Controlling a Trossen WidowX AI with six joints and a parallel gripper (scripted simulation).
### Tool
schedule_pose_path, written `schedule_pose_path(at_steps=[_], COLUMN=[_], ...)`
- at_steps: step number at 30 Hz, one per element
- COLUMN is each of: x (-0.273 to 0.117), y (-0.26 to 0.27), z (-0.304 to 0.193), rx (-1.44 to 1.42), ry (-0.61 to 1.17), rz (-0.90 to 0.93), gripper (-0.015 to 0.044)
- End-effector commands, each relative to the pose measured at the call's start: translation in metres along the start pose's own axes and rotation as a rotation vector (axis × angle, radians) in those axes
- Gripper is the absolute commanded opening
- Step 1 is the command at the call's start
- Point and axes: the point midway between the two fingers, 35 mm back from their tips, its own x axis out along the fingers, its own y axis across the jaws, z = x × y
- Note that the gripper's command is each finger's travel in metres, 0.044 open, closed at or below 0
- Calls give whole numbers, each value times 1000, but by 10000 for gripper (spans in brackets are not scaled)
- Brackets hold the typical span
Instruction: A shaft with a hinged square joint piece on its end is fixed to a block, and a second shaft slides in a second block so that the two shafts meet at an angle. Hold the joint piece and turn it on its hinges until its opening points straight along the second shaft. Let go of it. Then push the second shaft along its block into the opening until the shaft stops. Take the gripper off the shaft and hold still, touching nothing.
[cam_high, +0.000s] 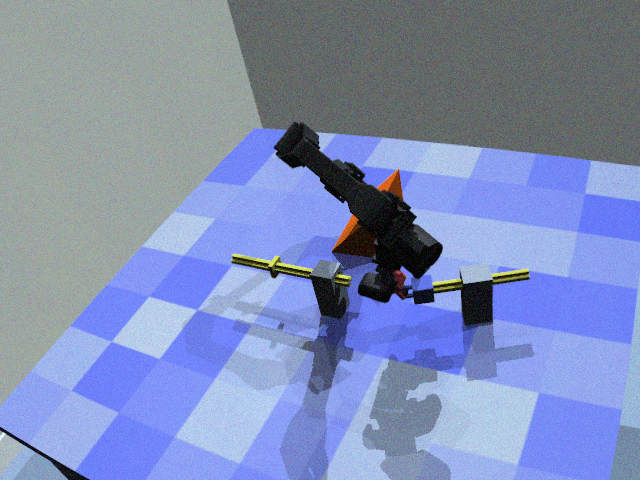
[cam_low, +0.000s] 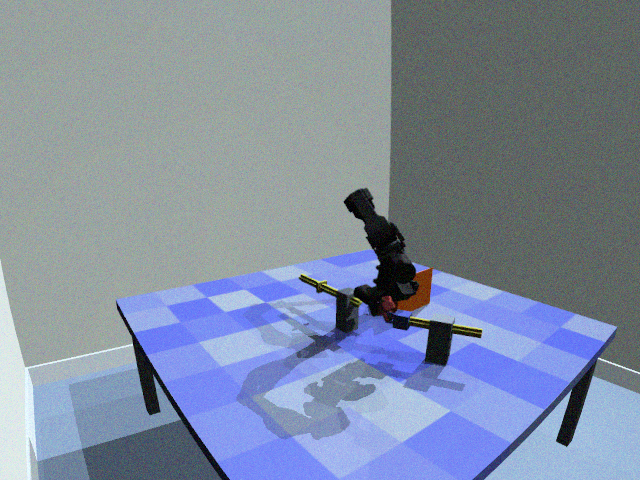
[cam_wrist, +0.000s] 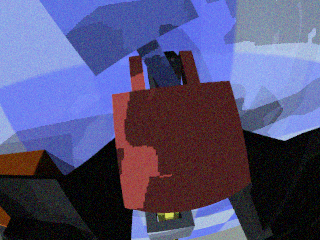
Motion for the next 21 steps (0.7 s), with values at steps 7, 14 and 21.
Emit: schedule_pose_path(at_steps=[7, 14, 21], x=[0, 0, 0], y=[0, 0, 0], z=[0, 0, 0], rx=[0, 0, 0], ry=[0, 0, 0], rz=[0, 0, 0], gripper=[156, 121, 0])
